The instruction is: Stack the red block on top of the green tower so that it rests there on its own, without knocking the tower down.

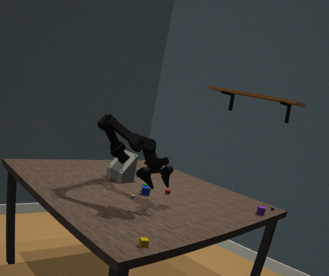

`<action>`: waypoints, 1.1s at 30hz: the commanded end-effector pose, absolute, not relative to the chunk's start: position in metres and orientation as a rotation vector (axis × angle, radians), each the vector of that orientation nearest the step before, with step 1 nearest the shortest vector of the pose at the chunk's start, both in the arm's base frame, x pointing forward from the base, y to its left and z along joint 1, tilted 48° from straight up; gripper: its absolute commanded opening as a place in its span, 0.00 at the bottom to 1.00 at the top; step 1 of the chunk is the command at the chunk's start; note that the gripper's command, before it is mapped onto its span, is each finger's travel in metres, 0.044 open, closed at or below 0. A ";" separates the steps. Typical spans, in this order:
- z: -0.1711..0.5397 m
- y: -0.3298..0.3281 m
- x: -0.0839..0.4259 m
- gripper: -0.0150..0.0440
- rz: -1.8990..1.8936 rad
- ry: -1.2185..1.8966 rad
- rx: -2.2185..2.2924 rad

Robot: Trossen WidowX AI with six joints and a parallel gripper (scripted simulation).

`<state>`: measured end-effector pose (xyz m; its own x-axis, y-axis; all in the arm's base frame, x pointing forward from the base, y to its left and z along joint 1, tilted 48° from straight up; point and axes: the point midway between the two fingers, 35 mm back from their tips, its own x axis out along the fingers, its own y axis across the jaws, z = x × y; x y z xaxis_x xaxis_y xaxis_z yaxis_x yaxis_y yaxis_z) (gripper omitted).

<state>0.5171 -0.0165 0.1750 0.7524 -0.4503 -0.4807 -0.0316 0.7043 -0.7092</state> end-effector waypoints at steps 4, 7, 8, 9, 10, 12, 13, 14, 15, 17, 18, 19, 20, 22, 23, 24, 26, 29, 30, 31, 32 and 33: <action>0.071 0.042 0.480 1.00 -0.190 0.950 -0.687; 0.029 0.065 0.452 1.00 -0.188 1.068 -0.676; 0.017 0.072 0.441 1.00 -0.193 1.105 -0.677; 0.004 0.078 0.430 1.00 -0.199 1.142 -0.680; -0.007 0.084 0.419 1.00 -0.207 1.178 -0.685; -0.029 0.093 0.395 1.00 -0.231 1.245 -0.702; -0.037 0.097 0.383 1.00 -0.247 1.274 -0.714; -0.046 0.100 0.371 1.00 -0.264 1.301 -0.728; -0.053 0.102 0.359 1.00 -0.283 1.327 -0.744; -0.065 0.106 0.336 1.00 -0.326 1.369 -0.782; -0.071 0.107 0.324 1.00 -0.349 1.386 -0.804; -0.075 0.109 0.316 1.00 -0.367 1.397 -0.821; -0.079 0.111 0.308 1.00 -0.386 1.406 -0.839; -0.084 0.112 0.299 1.00 -0.410 1.415 -0.863; -0.085 0.112 0.297 1.00 -0.413 1.416 -0.866; -0.085 0.112 0.297 1.00 -0.413 1.416 -0.866; -0.085 0.112 0.297 1.00 -0.413 1.416 -0.866; -0.085 0.113 0.297 1.00 -0.413 1.416 -0.865; -0.087 0.111 0.298 1.00 -0.413 1.416 -0.865; -0.090 0.108 0.299 1.00 -0.413 1.416 -0.865; -0.094 0.104 0.300 1.00 -0.413 1.416 -0.866; -0.099 0.099 0.301 1.00 -0.413 1.416 -0.866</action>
<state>0.3021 0.1120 -0.0900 0.1677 -0.7049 -0.6892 -0.2301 0.6518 -0.7226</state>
